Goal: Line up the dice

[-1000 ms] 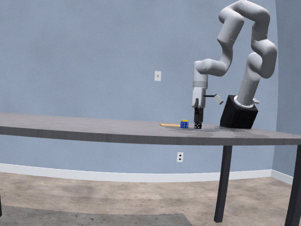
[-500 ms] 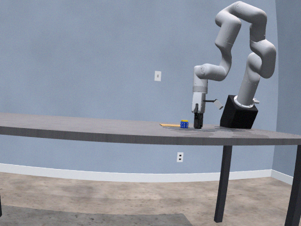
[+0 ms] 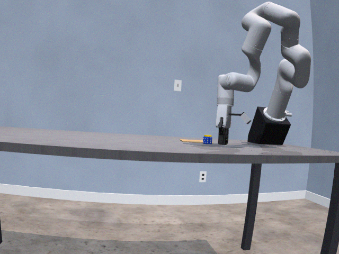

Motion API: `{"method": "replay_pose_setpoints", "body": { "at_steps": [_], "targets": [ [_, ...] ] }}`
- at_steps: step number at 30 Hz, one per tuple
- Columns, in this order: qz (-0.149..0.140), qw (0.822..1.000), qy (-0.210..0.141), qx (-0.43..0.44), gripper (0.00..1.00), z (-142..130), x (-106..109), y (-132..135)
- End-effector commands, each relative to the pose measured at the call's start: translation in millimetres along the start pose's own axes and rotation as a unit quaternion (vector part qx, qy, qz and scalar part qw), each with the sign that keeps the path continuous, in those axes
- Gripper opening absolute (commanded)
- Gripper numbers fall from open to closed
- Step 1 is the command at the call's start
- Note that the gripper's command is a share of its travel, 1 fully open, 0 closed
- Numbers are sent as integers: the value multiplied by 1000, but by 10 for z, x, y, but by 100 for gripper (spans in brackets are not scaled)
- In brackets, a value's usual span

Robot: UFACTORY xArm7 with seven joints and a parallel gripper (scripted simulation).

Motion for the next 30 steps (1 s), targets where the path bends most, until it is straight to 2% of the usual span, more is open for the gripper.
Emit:
{"method": "replay_pose_setpoints", "body": {
  "at_steps": [1, 24, 25, 30],
  "targets": [
    [-1, 1000, -1, 0, 47, -10, 8, 6],
    [-1, 1000, -1, 0, 47, -10, 8, 6],
    [-1, 1000, -1, 0, 27, -10, 8, 6],
    [-1, 1000, -1, 0, 27, -10, 8, 6]
  ]
}}
Point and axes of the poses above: the point where the finger pads meet when closed, its own x axis back along the fingers, its own y axis across the jaws, z = x × y, the point moved 2 cm from there along x, back along the fingers, and after that the axes turned 14 degrees about -x, right-handed, at the moved point
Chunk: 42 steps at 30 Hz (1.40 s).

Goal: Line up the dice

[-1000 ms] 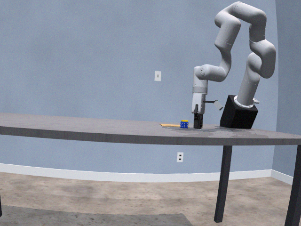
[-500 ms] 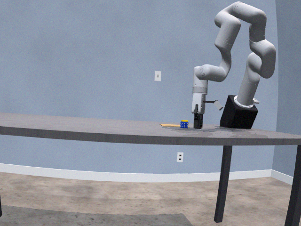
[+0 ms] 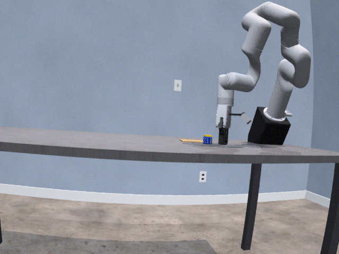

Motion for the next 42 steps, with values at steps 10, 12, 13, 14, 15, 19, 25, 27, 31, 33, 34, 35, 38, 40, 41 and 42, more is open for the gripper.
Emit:
{"method": "replay_pose_setpoints", "body": {
  "at_steps": [10, 12, 13, 14, 15, 19, 25, 27, 31, 33, 34, 35, 38, 40, 41, 42],
  "targets": [
    [-1, 1000, -1, 0, 27, -10, 9, 5],
    [-1, 1000, -1, 0, 27, -10, 9, 5],
    [-1, 1000, -1, 0, 27, -10, 9, 5],
    [-1, 1000, -1, 0, 27, -10, 9, 5],
    [-1, 1000, -1, 0, 27, -10, 9, 5],
    [-1, 1000, -1, 0, 27, -10, 9, 5],
    [-1, 1000, -1, 0, 27, -10, 9, 5],
    [-1, 1000, -1, 0, 27, -10, 9, 5],
    [-1, 1000, -1, 0, 27, -10, 26, 5],
    [-1, 1000, -1, 0, 27, -10, 77, 5],
    [-1, 1000, -1, 0, 27, -10, 118, 5],
    [-1, 1000, -1, 0, 27, -10, 168, 5],
    [-1, 1000, -1, 0, 27, -10, 293, 5],
    [-1, 1000, -1, 0, 27, -10, 365, 5],
    [-1, 1000, -1, 0, 27, -9, 440, 5],
    [-1, 1000, -1, 0, 27, -9, 516, 4]
  ]
}}
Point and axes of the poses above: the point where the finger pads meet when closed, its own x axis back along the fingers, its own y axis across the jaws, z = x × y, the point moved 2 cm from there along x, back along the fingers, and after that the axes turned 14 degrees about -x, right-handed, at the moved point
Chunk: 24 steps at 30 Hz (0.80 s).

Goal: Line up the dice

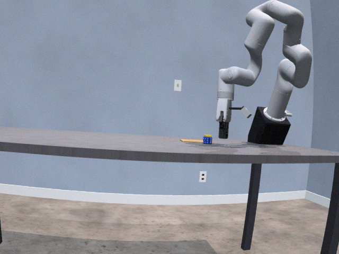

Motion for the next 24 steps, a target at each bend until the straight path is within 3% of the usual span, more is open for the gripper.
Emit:
{"method": "replay_pose_setpoints", "body": {
  "at_steps": [1, 9, 24],
  "targets": [
    [0, 1000, 0, 0, 27, -4, 329, 9],
    [0, 1000, 0, 0, 27, -4, 729, 9],
    [0, 1000, 0, 20, 27, -77, 749, 3]
  ]
}}
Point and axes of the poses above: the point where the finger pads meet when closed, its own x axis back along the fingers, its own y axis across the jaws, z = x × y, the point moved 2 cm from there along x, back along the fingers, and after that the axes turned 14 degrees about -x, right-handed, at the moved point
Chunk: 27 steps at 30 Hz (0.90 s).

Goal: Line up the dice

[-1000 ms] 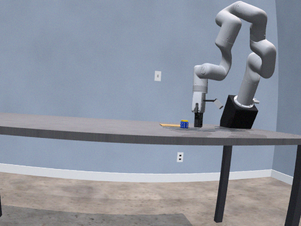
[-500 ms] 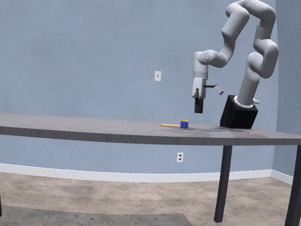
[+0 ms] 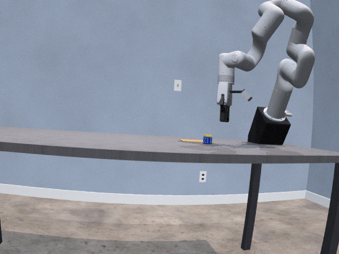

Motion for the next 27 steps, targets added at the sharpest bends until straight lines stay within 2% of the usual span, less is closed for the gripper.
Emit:
{"method": "replay_pose_setpoints", "body": {
  "at_steps": [1, 4, 7, 9, 18, 27],
  "targets": [
    [-2, 999, -1, 33, 27, -136, 21, -3],
    [-3, 995, -1, 103, 27, -406, 35, -54],
    [-3, 995, -1, 103, 27, -408, 35, -54],
    [-3, 987, -1, 160, 27, -632, 46, -121],
    [-1, 962, -2, 274, 27, -1092, 61, -333],
    [-1, 956, -2, 293, 27, -1171, 63, -380]
  ]
}}
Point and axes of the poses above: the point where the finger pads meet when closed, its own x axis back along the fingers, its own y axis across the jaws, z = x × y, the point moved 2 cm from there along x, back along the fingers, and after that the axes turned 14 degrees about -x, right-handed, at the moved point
